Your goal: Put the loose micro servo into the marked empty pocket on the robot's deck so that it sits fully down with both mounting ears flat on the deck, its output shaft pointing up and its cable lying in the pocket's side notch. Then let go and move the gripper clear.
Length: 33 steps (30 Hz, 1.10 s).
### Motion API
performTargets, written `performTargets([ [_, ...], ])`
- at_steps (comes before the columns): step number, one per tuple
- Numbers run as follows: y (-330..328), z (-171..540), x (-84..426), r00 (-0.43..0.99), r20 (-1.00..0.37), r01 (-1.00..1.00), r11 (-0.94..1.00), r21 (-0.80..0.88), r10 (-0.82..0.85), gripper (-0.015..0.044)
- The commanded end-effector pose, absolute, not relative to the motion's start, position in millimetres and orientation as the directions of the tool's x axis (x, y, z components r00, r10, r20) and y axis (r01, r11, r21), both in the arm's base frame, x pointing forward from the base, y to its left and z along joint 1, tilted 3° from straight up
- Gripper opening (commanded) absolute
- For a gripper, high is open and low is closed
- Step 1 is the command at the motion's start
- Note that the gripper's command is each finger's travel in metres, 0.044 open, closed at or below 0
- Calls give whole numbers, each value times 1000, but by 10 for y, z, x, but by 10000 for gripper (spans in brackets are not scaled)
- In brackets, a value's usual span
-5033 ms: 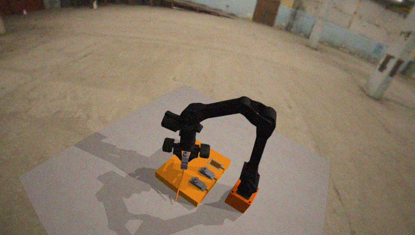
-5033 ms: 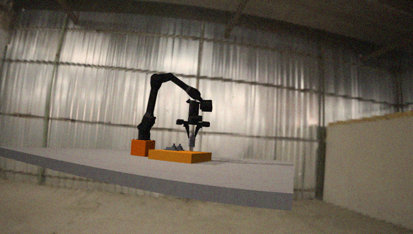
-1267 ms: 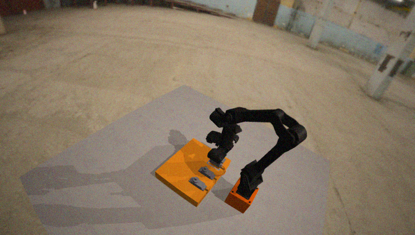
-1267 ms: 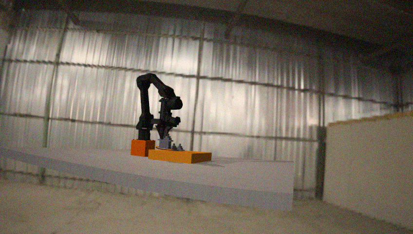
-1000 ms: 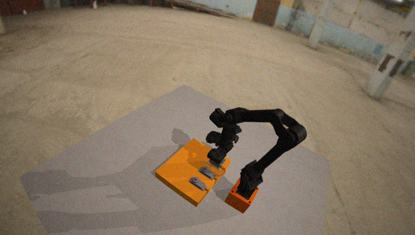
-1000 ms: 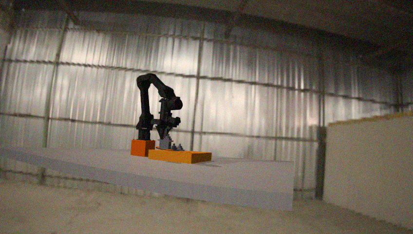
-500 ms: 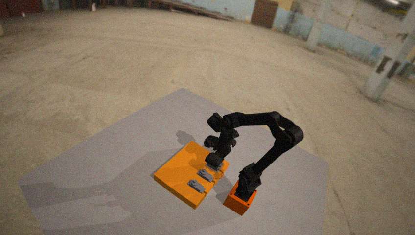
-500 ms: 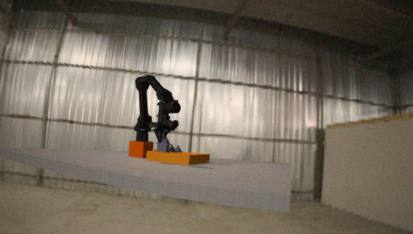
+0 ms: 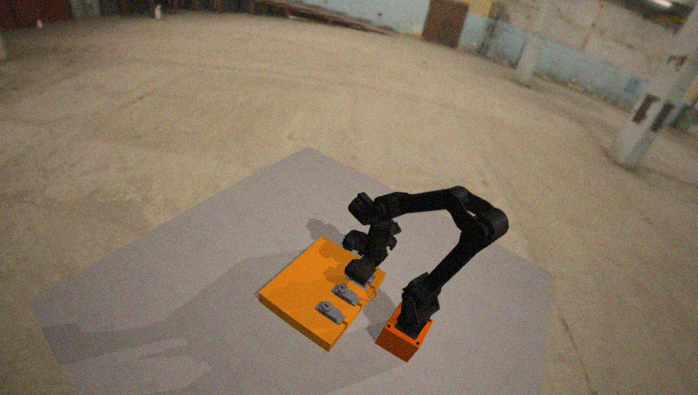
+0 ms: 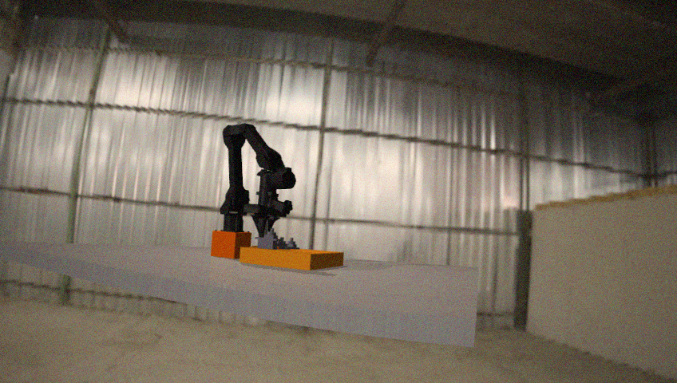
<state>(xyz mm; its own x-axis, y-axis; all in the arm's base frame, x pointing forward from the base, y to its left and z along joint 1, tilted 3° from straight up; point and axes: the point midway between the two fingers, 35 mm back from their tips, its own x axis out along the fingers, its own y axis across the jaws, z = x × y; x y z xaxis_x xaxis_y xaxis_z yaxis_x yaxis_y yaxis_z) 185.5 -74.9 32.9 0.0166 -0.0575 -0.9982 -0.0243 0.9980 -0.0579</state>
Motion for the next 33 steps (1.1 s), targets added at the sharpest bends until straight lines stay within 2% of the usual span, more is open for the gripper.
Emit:
performTargets([
  [1,-749,288,1861,19,-998,-29,998,-56,-56,0],
  [32,-764,27,1864,18,-998,-29,998,-56,-56,0],
  [33,-764,40,1860,18,-998,-29,998,-56,-56,26],
])
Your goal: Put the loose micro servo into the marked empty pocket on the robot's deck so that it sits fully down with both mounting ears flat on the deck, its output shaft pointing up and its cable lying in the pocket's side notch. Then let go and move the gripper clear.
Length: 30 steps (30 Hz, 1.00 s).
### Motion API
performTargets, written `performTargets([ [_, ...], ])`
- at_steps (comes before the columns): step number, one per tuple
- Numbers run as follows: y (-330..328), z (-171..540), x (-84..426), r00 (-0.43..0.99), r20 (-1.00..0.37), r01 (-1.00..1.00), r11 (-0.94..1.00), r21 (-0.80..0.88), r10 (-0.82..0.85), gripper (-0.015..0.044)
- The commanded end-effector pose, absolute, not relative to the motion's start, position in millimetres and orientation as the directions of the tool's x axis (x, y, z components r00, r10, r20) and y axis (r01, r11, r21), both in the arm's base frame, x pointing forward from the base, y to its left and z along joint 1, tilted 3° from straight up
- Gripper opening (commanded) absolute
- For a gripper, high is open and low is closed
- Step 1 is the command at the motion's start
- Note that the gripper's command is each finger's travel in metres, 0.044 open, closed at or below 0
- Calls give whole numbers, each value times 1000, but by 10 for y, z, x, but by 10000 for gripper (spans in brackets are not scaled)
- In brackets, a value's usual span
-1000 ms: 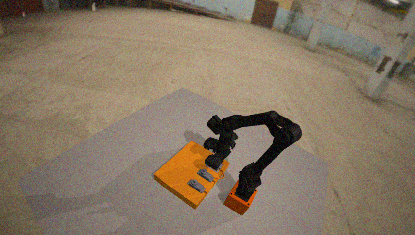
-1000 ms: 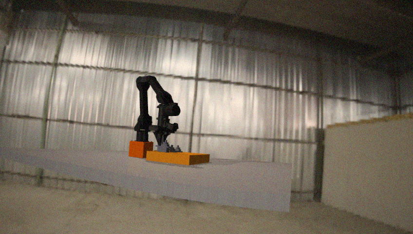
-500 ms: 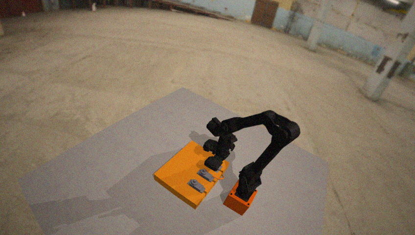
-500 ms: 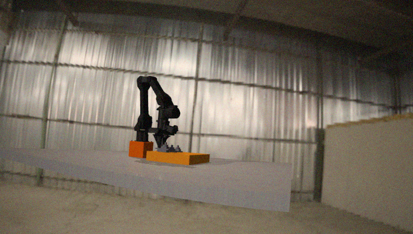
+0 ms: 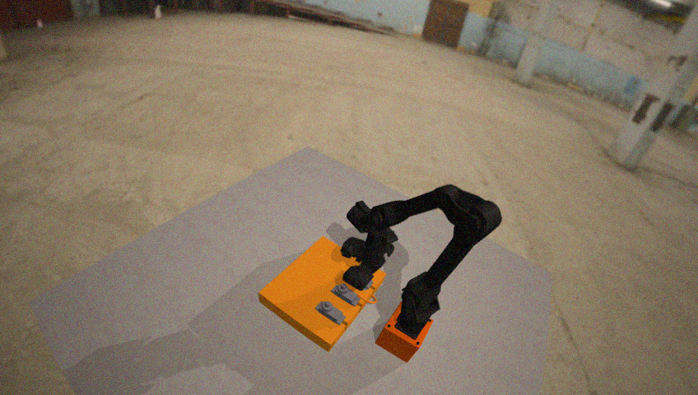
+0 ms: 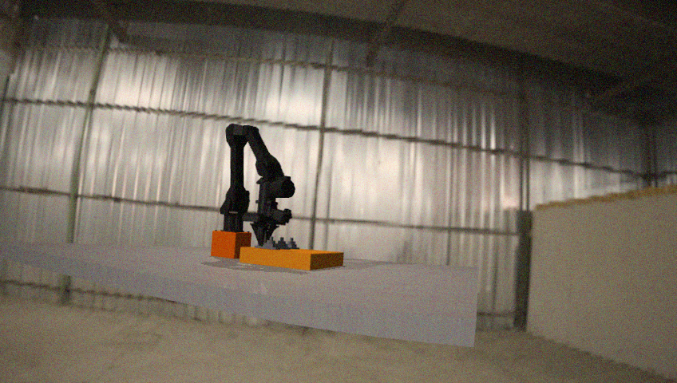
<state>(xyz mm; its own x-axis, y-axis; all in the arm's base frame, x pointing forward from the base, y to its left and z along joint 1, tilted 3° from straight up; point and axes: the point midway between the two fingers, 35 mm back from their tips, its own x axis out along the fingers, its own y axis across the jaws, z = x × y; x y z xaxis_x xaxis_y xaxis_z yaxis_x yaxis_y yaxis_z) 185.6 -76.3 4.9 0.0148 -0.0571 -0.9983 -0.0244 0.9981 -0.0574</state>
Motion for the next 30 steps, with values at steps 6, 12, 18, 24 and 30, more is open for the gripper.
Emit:
performTargets([
  [6,-765,46,1853,18,-998,-29,998,-56,-56,184],
  [12,-746,322,1834,19,-998,-29,998,-56,-56,187],
  [18,-738,397,1814,18,-998,-29,998,-56,-56,187],
  [24,-753,511,2038,22,-998,-30,998,-57,-56,319],
  [30,-734,847,2558,28,-998,-29,998,-55,-55,440],
])
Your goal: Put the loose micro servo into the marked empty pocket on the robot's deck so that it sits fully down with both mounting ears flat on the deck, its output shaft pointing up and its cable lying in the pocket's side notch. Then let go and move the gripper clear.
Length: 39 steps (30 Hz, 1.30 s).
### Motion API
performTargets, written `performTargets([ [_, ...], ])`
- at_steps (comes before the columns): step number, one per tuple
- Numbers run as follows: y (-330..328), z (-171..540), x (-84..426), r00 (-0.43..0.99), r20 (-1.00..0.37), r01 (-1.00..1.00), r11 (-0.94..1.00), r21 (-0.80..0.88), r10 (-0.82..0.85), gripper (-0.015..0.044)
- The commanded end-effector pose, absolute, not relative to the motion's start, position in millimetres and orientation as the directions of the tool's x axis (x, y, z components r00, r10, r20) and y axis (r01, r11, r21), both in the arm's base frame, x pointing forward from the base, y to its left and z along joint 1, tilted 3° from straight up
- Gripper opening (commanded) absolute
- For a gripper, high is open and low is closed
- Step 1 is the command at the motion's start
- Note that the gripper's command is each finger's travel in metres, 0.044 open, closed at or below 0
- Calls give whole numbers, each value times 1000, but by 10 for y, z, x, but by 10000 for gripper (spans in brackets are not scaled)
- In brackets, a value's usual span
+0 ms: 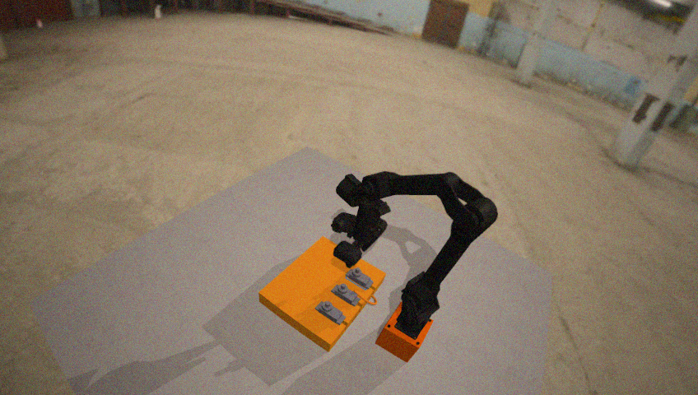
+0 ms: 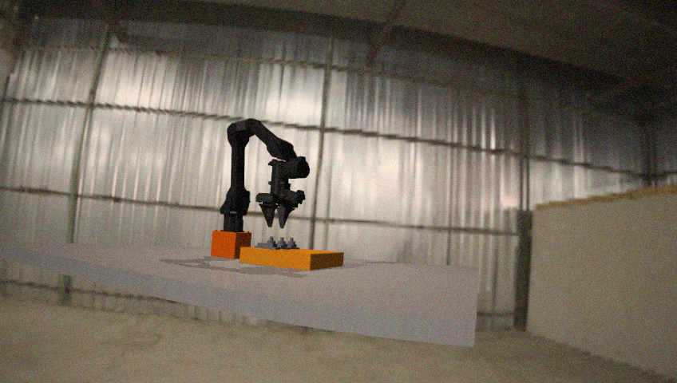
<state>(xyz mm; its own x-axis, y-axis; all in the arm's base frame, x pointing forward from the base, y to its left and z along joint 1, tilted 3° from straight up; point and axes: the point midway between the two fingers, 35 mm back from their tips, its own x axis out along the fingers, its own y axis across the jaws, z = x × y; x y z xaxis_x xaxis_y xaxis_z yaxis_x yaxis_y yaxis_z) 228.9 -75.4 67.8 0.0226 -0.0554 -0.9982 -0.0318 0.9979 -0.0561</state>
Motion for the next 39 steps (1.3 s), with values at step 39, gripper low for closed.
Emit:
performTargets([
  [39,-653,1528,2801,38,-998,-36,998,-58,-56,440],
])
